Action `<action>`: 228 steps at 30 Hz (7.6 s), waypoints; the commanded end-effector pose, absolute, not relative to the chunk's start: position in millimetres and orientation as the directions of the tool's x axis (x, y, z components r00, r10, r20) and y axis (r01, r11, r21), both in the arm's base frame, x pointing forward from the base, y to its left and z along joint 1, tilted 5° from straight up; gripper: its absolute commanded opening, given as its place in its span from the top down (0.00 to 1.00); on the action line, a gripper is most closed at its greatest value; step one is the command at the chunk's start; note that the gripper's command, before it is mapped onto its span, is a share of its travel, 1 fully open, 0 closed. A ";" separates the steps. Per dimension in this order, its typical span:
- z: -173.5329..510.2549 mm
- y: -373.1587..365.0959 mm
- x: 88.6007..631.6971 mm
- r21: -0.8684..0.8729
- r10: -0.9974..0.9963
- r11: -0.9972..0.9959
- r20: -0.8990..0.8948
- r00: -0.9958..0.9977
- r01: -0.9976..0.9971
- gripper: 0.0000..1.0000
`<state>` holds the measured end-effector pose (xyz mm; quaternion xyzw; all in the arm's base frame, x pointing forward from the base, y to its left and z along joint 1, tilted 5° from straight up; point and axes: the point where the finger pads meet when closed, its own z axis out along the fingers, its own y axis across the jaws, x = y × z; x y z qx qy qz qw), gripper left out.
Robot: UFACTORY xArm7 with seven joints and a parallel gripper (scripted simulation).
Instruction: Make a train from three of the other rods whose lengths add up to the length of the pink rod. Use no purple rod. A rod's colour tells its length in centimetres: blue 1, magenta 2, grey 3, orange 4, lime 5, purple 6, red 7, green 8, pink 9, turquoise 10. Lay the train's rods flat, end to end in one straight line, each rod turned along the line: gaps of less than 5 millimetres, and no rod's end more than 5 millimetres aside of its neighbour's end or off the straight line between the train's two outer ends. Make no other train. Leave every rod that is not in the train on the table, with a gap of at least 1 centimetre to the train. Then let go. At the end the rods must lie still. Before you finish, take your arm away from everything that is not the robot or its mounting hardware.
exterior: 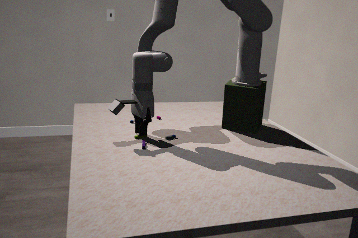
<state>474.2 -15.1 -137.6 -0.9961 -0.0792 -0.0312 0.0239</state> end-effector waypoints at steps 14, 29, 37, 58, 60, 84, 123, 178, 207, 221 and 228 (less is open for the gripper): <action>-147.4 -14.7 476.6 -0.042 0.156 -0.986 0.070 0.985 0.159 0.76; -149.7 -14.6 476.7 -0.042 0.156 -0.986 0.070 0.985 0.159 0.76; -149.7 -14.6 476.7 -0.042 0.156 -0.986 0.070 0.985 0.159 0.76; -149.7 -14.6 476.7 -0.042 0.156 -0.986 0.070 0.985 0.159 0.76; -149.7 -14.6 476.7 -0.042 0.156 -0.986 0.070 0.985 0.159 0.96; -149.7 -14.6 476.7 -0.042 0.156 -0.986 0.070 0.985 0.159 0.96; -50.0 -19.8 470.5 -0.042 0.156 -0.986 0.070 0.985 0.159 0.96; -124.2 39.6 418.9 -0.039 0.198 -0.979 0.071 0.978 0.201 0.96; -137.8 40.3 419.7 -0.039 0.198 -0.979 0.071 0.978 0.201 0.96; -137.8 40.3 419.7 -0.039 0.198 -0.979 0.071 0.978 0.201 0.96; -138.3 40.3 419.7 -0.039 0.198 -0.979 0.071 0.978 0.201 0.96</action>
